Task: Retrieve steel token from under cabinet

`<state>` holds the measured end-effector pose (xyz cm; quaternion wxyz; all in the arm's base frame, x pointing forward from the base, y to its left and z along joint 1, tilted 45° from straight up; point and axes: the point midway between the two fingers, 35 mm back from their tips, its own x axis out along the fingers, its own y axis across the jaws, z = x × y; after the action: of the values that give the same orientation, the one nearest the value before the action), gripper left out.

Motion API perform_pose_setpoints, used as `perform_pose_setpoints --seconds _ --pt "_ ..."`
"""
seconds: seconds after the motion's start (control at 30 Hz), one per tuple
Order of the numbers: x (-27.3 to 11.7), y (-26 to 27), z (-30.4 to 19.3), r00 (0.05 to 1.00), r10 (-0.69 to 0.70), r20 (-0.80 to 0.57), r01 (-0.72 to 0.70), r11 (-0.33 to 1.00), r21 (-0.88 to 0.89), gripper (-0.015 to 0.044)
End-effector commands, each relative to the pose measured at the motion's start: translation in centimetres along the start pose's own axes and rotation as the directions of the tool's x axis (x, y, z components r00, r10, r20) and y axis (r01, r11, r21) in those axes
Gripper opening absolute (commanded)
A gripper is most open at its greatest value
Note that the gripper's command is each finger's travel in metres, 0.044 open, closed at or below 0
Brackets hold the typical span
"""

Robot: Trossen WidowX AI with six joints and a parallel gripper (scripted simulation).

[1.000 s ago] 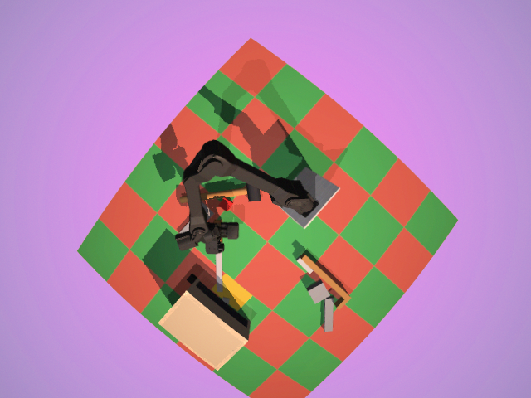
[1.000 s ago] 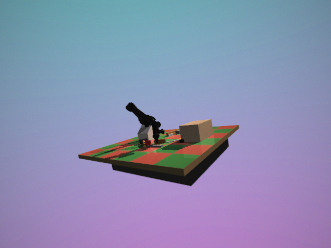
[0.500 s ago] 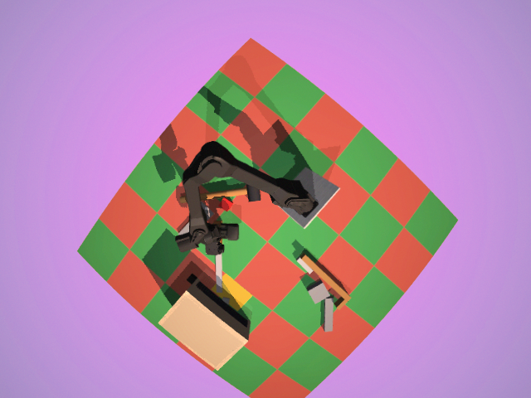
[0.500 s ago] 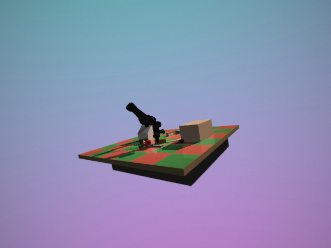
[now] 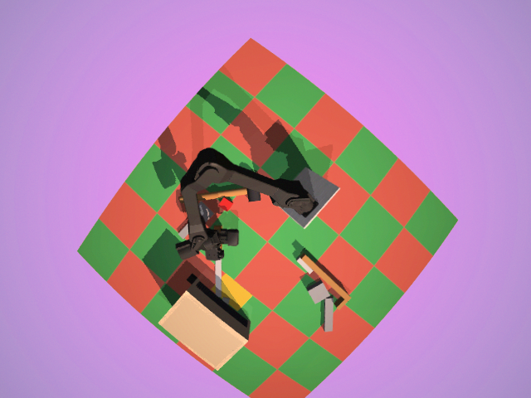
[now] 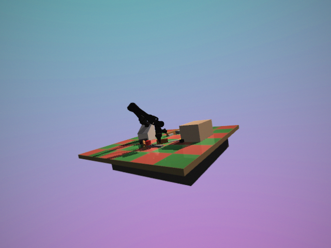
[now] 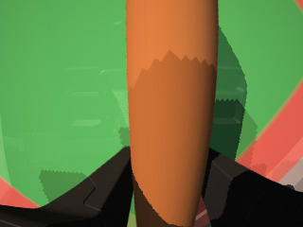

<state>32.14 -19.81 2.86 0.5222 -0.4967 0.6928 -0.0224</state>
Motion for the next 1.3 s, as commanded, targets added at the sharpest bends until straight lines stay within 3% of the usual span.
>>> perform_pose_setpoints --seconds 0.0,1.27 --pt "0.0 -0.2 1.0 1.0 -0.002 0.008 0.002 1.0 0.005 0.0" --pt "-0.1 -0.4 6.4 1.0 -0.002 0.01 0.002 1.0 0.008 0.0"
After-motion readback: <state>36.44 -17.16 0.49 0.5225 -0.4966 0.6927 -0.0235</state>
